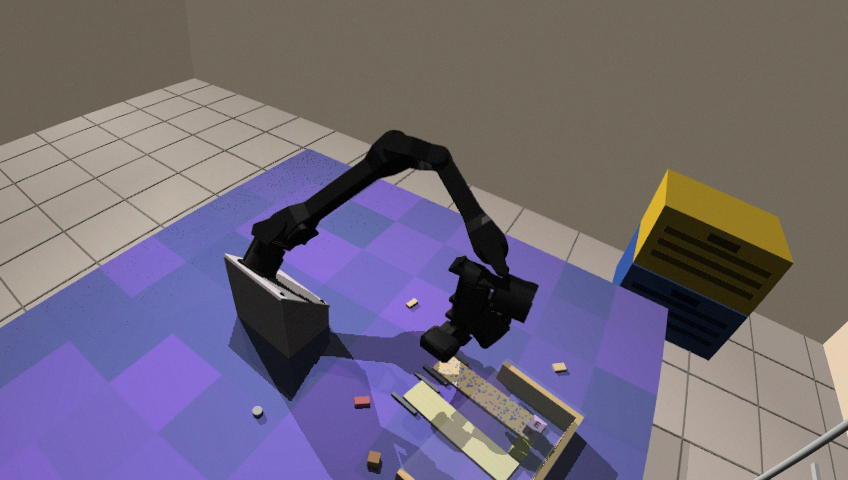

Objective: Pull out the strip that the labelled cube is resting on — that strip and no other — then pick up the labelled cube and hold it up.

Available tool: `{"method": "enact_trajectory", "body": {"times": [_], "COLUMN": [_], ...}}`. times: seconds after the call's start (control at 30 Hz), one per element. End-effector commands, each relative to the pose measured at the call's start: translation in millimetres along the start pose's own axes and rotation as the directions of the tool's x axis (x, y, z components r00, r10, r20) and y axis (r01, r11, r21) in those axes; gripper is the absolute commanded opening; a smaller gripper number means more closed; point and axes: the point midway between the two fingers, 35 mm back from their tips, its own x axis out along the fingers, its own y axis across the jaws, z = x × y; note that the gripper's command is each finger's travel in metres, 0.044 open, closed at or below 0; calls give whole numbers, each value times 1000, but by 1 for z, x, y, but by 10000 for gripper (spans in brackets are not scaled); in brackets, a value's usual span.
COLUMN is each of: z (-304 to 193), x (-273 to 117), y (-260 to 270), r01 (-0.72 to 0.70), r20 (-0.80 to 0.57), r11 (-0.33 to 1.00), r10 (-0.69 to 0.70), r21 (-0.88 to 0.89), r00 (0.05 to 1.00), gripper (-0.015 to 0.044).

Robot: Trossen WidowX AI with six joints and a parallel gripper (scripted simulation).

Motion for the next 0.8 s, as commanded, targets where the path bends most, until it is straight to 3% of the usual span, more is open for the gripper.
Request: {"method": "enact_trajectory", "body": {"times": [0.0, 0.77], "z": [0, 1], "x": [3, 41], "y": [0, 0], "r01": [9, 9], "r20": [-11, -11], "r11": [1000, 1000], "r10": [-9, -9], "r21": [1, 1], "r00": [1000, 1000], "gripper": [0, 0]}}
